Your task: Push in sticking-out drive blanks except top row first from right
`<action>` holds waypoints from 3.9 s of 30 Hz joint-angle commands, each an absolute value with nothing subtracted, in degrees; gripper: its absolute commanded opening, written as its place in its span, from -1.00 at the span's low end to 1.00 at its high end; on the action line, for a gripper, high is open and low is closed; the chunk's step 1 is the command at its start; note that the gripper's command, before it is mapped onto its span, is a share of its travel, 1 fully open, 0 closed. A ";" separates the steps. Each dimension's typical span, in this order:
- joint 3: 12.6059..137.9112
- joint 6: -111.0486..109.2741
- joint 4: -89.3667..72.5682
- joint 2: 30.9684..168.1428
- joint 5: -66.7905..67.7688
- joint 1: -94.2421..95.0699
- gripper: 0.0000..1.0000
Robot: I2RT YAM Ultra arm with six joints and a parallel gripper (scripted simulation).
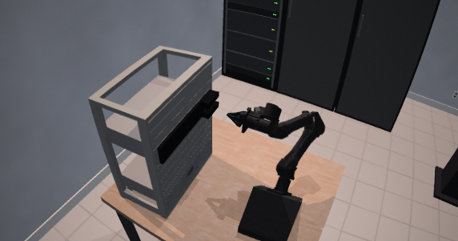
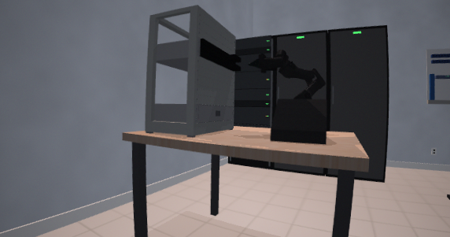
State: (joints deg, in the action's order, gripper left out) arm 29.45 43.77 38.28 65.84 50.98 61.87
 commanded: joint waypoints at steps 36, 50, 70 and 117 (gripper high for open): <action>37.49 43.04 33.81 71.81 32.73 46.84 -1.00; 38.29 43.07 35.57 73.84 33.15 47.66 -1.00; 38.60 43.06 35.11 74.07 33.31 47.79 -1.00; 43.20 43.00 36.66 80.57 29.65 43.11 -1.00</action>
